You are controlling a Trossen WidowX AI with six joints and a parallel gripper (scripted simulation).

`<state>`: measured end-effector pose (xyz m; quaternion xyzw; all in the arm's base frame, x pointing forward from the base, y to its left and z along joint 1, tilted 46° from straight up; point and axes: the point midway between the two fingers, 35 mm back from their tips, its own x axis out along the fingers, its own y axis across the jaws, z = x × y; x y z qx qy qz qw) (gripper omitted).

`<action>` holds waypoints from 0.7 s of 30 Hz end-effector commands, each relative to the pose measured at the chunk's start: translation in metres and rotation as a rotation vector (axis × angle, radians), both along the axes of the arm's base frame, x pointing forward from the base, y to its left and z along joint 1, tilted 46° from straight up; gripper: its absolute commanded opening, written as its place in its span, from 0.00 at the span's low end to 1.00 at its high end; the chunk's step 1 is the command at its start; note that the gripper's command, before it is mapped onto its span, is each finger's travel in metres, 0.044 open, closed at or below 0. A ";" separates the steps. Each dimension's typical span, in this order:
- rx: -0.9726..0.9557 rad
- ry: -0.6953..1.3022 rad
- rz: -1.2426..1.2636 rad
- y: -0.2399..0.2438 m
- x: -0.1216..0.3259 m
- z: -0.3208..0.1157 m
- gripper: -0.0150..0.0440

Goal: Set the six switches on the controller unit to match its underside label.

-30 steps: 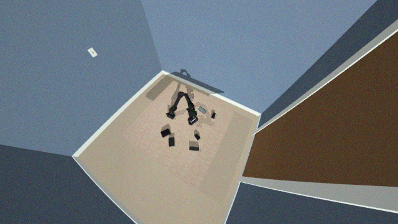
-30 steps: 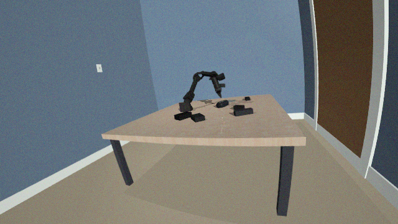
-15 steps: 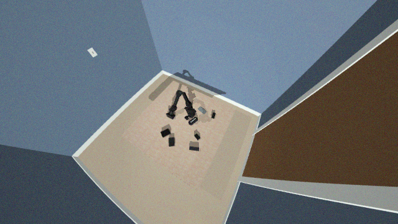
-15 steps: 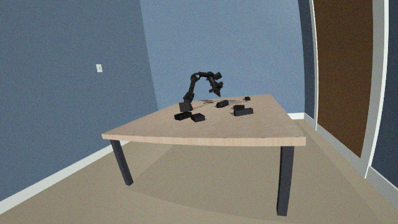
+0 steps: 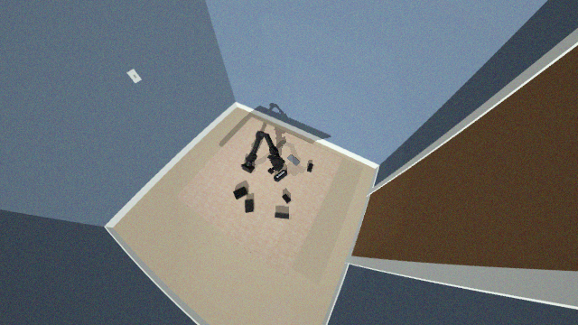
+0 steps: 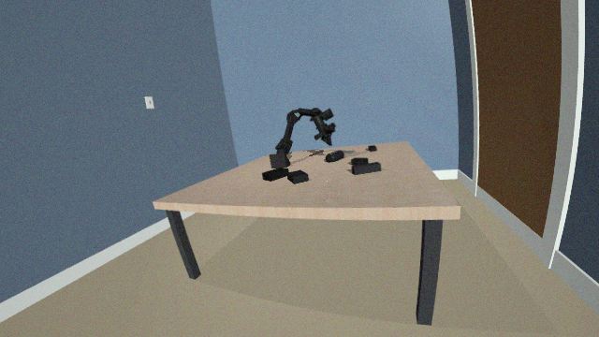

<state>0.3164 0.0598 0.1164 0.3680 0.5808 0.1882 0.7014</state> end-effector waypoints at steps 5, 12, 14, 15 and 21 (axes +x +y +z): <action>-0.047 -0.116 0.188 0.006 0.008 0.005 0.57; -0.104 -0.308 0.487 0.016 0.020 0.013 0.88; -0.115 -0.365 0.573 0.019 0.023 0.015 0.97; -0.120 -0.393 0.616 0.020 0.024 0.016 1.00; -0.135 -0.570 0.869 0.030 0.032 0.021 1.00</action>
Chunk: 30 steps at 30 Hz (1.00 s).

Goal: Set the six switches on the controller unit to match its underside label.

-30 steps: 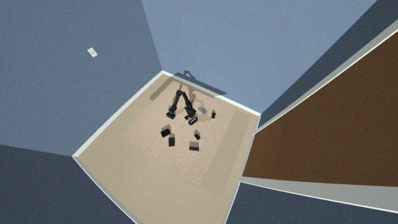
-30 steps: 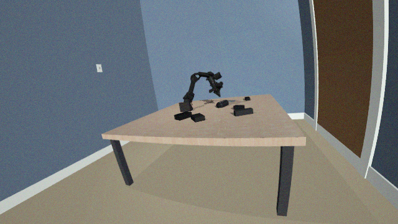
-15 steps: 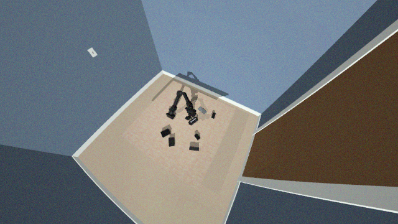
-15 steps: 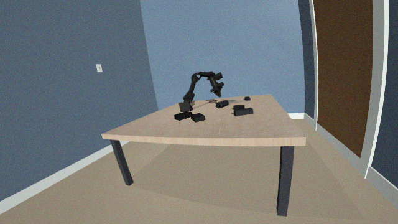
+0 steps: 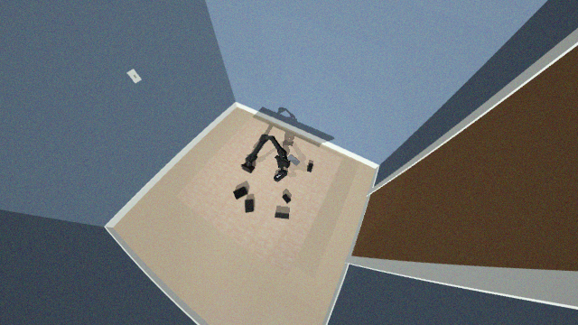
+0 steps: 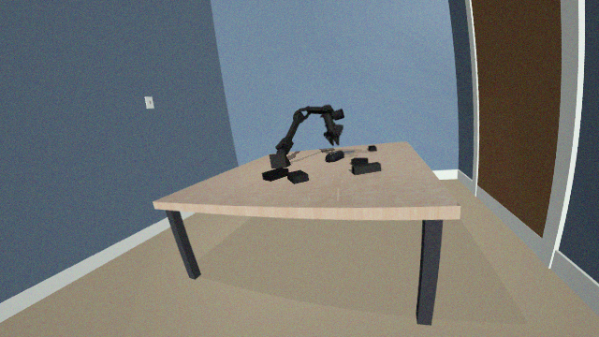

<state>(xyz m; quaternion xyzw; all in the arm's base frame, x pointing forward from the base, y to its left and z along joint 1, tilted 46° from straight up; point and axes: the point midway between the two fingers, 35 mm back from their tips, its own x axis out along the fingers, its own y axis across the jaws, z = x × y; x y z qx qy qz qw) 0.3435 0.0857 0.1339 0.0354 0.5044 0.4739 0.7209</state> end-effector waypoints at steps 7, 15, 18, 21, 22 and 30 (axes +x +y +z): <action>0.004 -0.280 0.428 0.016 0.013 0.009 1.00; 0.015 -0.350 0.536 0.021 0.015 0.011 1.00; 0.015 -0.350 0.536 0.021 0.015 0.011 1.00; 0.015 -0.351 0.536 0.023 0.015 0.008 1.00; 0.015 -0.351 0.536 0.025 0.015 0.007 1.00; 0.014 -0.351 0.536 0.034 0.015 -0.002 1.00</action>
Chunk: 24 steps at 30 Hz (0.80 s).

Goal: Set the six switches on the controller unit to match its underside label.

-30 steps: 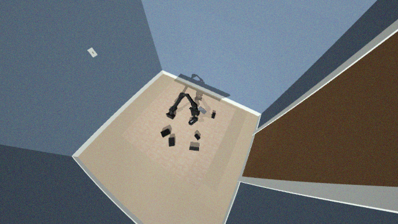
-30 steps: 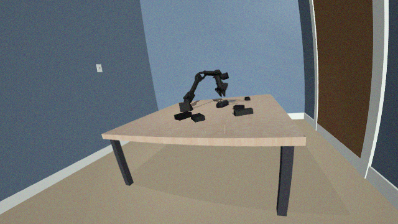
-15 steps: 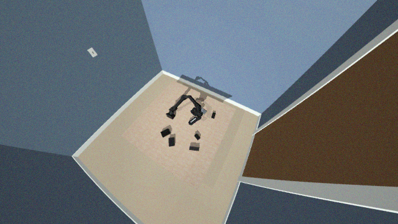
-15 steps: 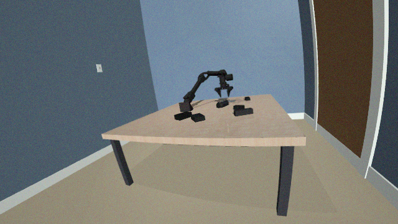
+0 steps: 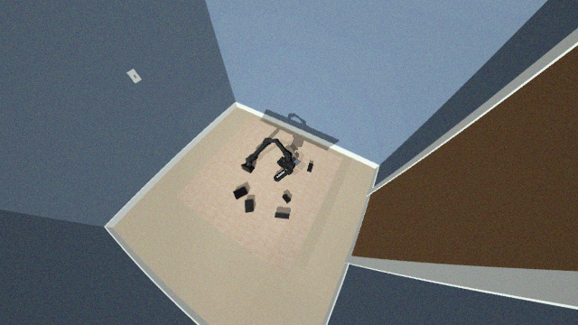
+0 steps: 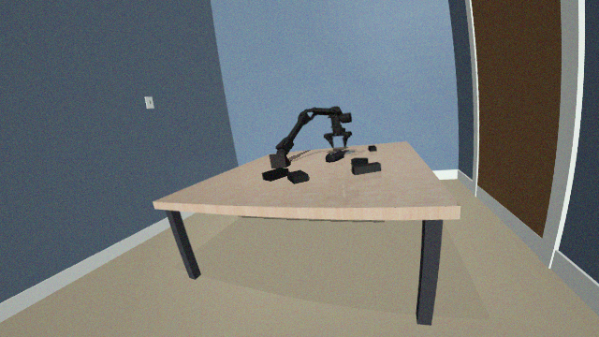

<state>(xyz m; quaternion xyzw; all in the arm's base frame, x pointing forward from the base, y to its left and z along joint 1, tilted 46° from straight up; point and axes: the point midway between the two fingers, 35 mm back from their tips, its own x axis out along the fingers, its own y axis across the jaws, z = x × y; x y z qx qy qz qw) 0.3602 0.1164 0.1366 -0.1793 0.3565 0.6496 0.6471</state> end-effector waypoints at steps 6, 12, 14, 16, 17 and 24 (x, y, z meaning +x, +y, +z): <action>-0.001 0.010 -0.003 0.010 -0.003 -0.012 1.00; 0.000 0.010 -0.003 0.017 -0.004 -0.018 1.00; 0.000 0.010 -0.003 0.019 -0.004 -0.021 1.00; 0.000 0.010 -0.003 0.022 -0.005 -0.023 1.00; 0.000 0.010 -0.003 0.023 -0.005 -0.024 1.00; 0.002 0.010 -0.003 0.031 -0.007 -0.031 1.00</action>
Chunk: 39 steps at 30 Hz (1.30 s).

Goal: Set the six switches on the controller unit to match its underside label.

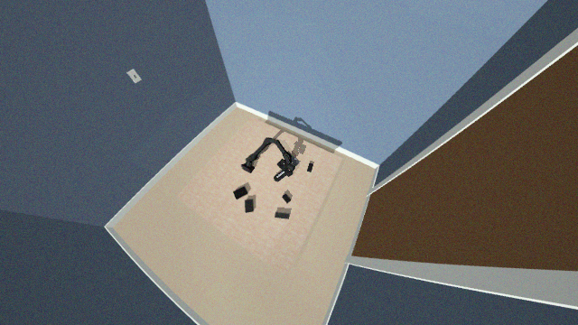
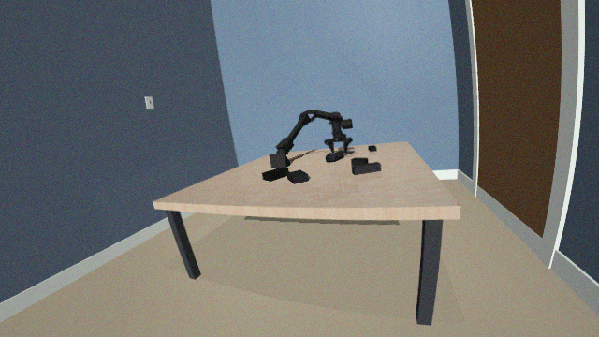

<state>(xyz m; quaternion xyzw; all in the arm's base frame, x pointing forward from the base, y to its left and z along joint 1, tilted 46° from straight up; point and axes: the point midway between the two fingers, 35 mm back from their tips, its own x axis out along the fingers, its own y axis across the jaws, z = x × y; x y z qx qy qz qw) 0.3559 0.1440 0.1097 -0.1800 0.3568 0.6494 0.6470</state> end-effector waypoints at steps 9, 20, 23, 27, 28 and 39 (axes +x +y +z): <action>0.004 0.010 -0.003 0.005 -0.003 -0.006 0.83; 0.004 0.010 -0.003 0.005 -0.003 -0.006 0.81; 0.004 0.010 -0.003 0.005 -0.003 -0.006 0.81; 0.004 0.010 -0.003 0.002 -0.003 -0.004 0.82; 0.003 0.010 -0.003 0.002 -0.003 -0.004 0.82; 0.003 0.010 -0.003 -0.004 -0.003 -0.001 0.82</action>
